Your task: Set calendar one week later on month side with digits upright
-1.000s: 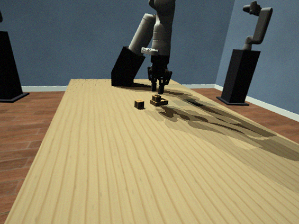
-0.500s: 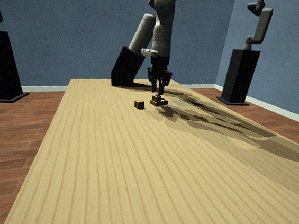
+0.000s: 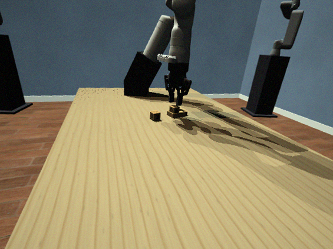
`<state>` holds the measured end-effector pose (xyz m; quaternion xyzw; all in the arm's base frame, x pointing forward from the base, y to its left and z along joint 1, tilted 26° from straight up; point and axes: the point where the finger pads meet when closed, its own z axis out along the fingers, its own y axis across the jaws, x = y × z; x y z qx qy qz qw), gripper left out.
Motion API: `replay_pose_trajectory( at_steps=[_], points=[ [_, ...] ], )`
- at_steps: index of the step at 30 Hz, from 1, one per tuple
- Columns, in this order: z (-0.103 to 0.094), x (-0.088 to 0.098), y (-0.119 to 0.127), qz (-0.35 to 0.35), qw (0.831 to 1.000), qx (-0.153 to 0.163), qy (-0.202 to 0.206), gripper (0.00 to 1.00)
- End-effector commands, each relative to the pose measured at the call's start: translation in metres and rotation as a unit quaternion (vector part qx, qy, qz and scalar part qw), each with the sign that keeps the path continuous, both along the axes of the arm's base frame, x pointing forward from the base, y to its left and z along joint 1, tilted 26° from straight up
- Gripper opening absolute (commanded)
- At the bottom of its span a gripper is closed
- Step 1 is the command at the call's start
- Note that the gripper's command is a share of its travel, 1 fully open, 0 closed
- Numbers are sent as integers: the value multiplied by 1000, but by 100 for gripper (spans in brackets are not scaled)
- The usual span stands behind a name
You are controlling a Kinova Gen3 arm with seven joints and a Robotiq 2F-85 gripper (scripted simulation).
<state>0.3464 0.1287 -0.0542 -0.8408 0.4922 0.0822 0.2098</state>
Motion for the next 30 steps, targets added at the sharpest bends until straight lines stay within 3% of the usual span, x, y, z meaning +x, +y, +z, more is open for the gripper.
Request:
replay_pose_trajectory(
  at_steps=[1, 18, 30],
  points=[
    [0, 0, 0, 0, 1000, 0, -1, 46],
    [0, 0, 0, 0, 1000, 0, -1, 46],
    [-11, 1, 5, 0, 1000, 0, -1, 46]
  ],
)
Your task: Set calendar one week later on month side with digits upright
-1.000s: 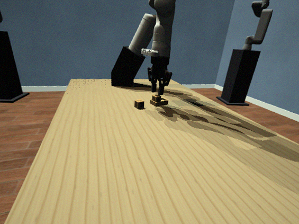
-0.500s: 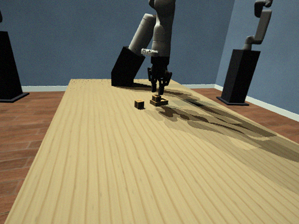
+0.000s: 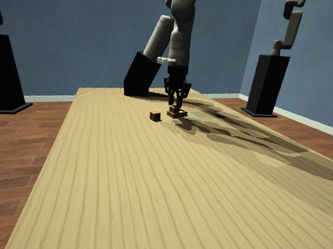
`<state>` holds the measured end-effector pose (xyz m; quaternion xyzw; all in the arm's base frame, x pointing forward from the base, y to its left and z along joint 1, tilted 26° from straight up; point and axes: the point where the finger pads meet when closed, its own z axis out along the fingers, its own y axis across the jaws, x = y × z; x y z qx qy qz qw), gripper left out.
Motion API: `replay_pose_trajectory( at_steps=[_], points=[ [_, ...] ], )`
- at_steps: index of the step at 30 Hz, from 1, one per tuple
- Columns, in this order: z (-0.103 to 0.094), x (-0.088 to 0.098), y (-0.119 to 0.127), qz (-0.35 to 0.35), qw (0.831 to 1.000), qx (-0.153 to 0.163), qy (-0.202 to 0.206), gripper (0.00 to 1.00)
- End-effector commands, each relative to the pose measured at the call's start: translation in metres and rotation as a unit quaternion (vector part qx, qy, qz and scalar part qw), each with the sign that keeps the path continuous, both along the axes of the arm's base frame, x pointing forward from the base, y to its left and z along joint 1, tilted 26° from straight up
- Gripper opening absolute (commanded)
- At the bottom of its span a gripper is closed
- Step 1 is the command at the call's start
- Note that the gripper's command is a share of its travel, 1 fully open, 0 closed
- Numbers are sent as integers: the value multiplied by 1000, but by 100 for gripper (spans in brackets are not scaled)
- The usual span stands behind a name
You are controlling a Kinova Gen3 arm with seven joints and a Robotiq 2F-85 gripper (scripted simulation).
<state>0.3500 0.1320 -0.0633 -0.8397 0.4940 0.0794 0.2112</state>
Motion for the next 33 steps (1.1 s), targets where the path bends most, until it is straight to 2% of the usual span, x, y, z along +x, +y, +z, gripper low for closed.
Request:
replay_pose_trajectory(
  at_steps=[1, 11, 33],
  points=[
    [-4, -2, 3, 2, 1000, 0, 2, 46],
    [-16, -1, 9, 2, 1000, 0, 2, 46],
    [-16, -1, 9, 2, 1000, 0, 2, 46]
  ],
)
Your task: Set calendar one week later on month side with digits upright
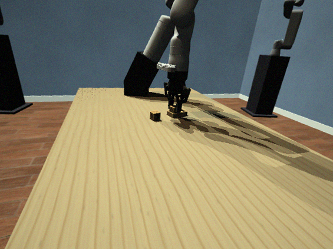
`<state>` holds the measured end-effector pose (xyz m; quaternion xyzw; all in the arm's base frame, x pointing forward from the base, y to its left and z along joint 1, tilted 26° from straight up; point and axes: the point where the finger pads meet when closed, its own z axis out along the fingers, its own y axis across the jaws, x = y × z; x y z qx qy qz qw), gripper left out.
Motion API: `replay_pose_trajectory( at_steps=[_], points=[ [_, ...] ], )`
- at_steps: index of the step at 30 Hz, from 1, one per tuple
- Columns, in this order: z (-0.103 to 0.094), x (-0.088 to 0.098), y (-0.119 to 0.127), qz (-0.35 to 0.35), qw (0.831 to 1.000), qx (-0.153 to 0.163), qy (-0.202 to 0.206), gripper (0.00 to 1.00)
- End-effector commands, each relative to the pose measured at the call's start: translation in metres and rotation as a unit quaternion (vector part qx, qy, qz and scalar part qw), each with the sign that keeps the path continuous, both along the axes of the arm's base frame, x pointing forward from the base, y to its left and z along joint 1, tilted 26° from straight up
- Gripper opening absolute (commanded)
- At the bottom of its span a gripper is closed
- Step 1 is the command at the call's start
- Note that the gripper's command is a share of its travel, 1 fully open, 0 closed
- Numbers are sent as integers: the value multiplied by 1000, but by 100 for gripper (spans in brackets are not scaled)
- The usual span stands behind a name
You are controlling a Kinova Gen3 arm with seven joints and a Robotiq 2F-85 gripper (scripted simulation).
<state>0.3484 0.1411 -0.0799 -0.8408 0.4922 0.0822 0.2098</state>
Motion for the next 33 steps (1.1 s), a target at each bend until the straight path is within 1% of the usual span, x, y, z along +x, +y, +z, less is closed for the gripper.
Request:
replay_pose_trajectory(
  at_steps=[1, 18, 19, 33],
  points=[
    [0, 0, 0, 0, 1000, 0, -1, 46],
    [0, 0, 0, 0, 1000, 0, -1, 46],
    [0, 0, 0, 0, 1000, 0, -1, 26],
    [0, 0, 0, 0, 1000, 0, -1, 26]
  ],
)
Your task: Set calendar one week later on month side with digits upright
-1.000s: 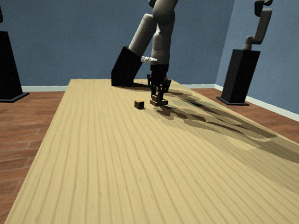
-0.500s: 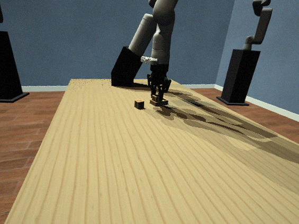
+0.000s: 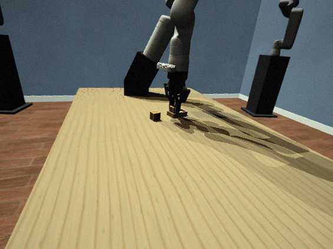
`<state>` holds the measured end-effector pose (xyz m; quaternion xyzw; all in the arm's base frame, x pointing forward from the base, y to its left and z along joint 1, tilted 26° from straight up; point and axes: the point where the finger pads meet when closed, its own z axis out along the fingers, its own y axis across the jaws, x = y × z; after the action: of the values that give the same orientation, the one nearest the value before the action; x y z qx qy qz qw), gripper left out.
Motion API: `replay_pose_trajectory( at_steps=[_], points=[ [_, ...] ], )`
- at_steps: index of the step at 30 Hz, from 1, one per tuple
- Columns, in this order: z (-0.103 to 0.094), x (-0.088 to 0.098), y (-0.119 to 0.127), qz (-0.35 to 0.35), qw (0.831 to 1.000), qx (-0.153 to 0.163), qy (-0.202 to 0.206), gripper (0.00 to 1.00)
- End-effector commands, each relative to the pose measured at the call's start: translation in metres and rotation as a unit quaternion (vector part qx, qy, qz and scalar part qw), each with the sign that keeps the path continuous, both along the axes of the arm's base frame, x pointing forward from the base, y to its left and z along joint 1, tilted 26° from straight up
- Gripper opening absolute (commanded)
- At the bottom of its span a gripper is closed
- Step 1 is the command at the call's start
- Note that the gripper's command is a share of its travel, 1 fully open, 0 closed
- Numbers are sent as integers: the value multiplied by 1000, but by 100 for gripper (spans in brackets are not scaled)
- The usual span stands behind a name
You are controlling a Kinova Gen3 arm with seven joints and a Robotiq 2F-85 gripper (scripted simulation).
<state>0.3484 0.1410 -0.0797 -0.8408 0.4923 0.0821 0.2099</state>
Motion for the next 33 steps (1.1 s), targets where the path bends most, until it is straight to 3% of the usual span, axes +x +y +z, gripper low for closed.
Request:
replay_pose_trajectory(
  at_steps=[1, 24, 33],
  points=[
    [0, 0, 0, 0, 1000, 0, 0, 26],
    [1, 0, 0, 0, 1000, 0, 0, 26],
    [11, 0, -5, 0, 1000, 0, 0, 26]
  ],
)
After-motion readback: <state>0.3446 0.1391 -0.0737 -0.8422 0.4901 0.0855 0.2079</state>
